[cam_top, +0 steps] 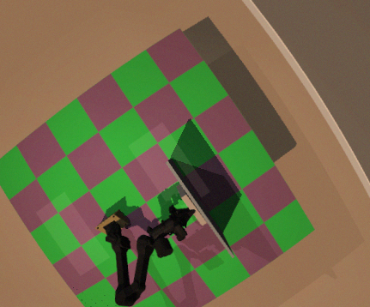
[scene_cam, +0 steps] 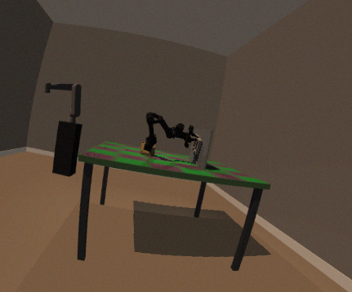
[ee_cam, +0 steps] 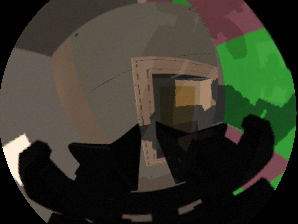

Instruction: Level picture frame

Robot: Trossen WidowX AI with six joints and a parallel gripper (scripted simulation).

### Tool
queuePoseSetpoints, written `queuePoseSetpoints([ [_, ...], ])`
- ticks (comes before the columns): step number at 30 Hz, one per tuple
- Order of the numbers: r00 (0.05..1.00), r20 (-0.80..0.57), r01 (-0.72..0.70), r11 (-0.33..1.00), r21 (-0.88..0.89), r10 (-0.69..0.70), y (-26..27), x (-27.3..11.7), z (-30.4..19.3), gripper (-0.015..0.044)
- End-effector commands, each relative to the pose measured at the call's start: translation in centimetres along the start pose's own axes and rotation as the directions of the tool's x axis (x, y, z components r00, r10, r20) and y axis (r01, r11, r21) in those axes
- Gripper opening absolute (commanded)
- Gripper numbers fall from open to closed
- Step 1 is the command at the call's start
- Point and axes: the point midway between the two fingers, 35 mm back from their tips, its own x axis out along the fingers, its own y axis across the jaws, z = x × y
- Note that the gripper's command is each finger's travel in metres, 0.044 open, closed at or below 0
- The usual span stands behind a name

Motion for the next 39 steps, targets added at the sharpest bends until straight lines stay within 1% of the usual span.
queuePoseSetpoints([
  [1,1.0,-0.007,-0.011,1.0,-0.001,0.011,0.24,-0.03,-0.2,0.0],
  [39,1.0,0.0,-0.003,1.0,0.0,0.003,-0.54,0.0,-0.09,0.0],
])
